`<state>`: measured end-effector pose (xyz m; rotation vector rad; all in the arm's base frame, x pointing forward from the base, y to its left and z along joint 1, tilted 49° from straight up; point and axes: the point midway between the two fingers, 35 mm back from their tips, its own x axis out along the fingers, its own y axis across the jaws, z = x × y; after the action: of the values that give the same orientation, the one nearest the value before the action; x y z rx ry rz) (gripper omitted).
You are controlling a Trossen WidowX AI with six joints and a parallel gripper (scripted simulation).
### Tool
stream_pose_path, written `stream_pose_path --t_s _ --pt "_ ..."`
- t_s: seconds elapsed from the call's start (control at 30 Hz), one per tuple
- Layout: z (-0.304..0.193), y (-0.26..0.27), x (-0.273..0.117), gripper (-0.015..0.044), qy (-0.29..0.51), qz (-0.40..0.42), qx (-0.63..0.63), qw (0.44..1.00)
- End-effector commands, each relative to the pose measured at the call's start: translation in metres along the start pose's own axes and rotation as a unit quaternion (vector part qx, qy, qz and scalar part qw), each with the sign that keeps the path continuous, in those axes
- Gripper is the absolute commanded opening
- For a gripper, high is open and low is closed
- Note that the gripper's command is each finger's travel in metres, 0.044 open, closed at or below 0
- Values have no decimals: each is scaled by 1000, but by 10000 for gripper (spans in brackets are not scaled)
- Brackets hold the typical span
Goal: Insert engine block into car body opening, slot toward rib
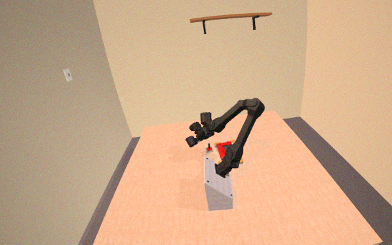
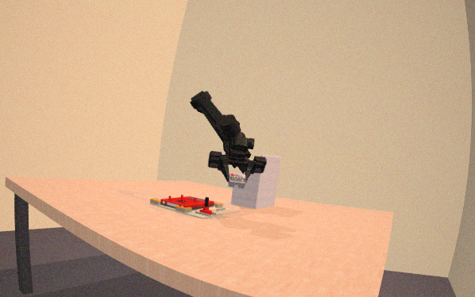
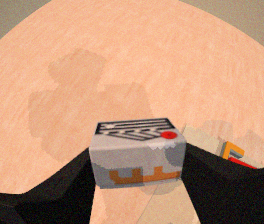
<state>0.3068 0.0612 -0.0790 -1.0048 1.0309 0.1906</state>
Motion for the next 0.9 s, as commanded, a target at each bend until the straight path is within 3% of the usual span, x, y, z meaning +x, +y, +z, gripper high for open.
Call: stream_pose_path --t_s 0.0,0.13,0.87 --pt "-7 2 4 0 -27 5 -3 1000" --pt "-15 1 8 0 -55 3 -4 998" --pt "-49 1 42 0 -55 2 -5 998"
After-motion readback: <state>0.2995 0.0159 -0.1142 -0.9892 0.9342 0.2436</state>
